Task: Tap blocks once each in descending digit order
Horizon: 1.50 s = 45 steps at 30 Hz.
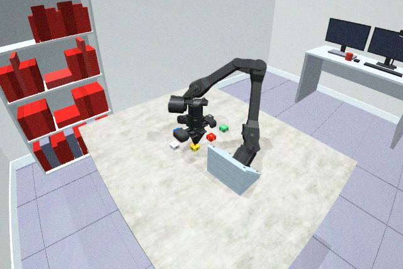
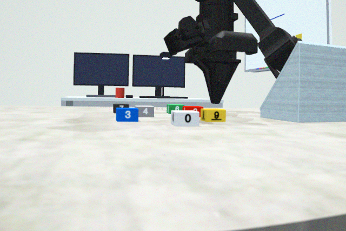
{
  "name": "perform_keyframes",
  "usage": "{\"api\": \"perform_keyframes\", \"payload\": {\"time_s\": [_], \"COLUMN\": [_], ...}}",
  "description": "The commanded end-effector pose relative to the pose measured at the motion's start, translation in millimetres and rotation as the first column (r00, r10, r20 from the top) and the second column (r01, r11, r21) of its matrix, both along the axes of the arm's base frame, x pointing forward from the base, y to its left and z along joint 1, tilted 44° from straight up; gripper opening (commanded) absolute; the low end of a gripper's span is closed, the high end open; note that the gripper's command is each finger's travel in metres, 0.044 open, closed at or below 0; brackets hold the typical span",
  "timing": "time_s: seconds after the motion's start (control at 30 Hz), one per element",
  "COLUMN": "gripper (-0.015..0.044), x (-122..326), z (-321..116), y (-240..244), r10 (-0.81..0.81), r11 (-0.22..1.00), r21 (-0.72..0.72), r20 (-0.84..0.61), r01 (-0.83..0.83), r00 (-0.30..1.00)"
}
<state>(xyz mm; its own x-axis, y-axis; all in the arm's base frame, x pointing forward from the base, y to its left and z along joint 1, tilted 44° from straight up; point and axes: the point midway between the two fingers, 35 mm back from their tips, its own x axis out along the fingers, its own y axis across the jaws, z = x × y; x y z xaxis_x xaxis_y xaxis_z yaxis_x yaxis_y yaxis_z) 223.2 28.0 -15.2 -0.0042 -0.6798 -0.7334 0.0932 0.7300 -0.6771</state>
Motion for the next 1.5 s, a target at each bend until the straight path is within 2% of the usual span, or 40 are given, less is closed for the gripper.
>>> {"api": "perform_keyframes", "payload": {"time_s": [0.0,0.33,0.47,0.67,0.87,1.03,1.2,1.33,1.47], "gripper": [0.002,0.002,0.002,0.002,0.002,0.002,0.002,0.002,0.002], "x": [-2.3,-2.6,-2.0,-1.0,-1.2,1.1,63.5,106.4,128.8], "z": [-5.8,-9.6,10.5,17.7,69.0,72.1,114.0,159.5,206.7], "y": [-5.8,-9.7,9.8,17.5,65.8,66.5,35.4,-14.0,-73.4], "r10": [0.003,0.003,0.003,0.003,0.003,0.003,0.019,0.025,0.019], "r11": [1.0,1.0,1.0,1.0,1.0,1.0,0.999,1.0,1.0], "r21": [-0.01,-0.01,-0.008,-0.008,-0.007,-0.005,0.026,0.02,-0.012], "r20": [-0.012,-0.012,-0.011,-0.012,-0.014,-0.014,-0.015,-0.011,-0.012], "r01": [-0.003,-0.003,-0.003,-0.003,-0.003,-0.003,-0.018,-0.024,-0.019], "r00": [1.0,1.0,1.0,1.0,1.0,1.0,1.0,1.0,1.0]}}
